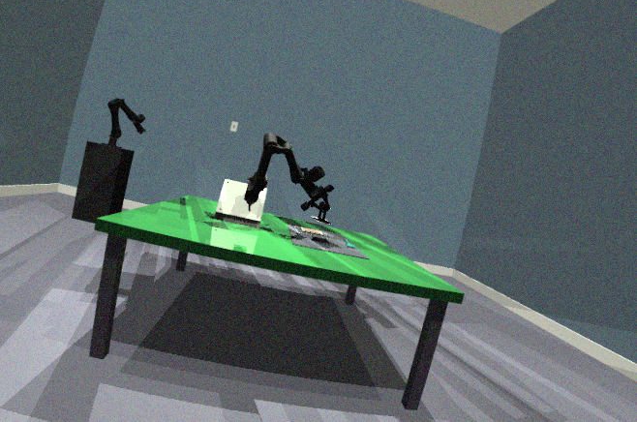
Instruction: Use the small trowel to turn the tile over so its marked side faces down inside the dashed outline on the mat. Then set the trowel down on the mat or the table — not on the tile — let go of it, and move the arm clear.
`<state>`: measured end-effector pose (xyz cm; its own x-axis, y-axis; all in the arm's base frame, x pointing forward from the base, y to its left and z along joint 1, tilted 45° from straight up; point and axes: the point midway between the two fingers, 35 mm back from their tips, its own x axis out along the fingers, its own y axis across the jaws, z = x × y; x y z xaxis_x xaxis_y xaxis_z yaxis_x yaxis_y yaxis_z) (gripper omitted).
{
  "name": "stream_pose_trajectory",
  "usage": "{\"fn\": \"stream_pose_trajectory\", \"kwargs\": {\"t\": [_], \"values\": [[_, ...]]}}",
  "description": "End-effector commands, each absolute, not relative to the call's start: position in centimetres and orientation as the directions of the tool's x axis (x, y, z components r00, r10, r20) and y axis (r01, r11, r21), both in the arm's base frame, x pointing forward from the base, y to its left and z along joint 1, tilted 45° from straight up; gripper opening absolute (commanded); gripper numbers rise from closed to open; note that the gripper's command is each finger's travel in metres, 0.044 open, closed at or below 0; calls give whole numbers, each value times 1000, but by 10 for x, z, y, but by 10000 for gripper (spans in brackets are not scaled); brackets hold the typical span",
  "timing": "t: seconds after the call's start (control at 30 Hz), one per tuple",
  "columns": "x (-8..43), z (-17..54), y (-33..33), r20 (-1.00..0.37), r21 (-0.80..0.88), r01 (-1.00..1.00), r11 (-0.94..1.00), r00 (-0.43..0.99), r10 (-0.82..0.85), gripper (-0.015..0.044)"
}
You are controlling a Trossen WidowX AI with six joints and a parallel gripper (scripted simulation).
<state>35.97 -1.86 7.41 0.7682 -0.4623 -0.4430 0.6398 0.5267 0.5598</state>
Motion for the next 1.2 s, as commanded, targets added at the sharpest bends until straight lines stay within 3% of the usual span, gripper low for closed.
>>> {"fn": "stream_pose_trajectory", "kwargs": {"t": [0.0,1.17], "values": [[362,75,-16,-442,562,633,532,774,-454,0],[436,-51,130,-512,558,674,485,739,-438,0]]}}
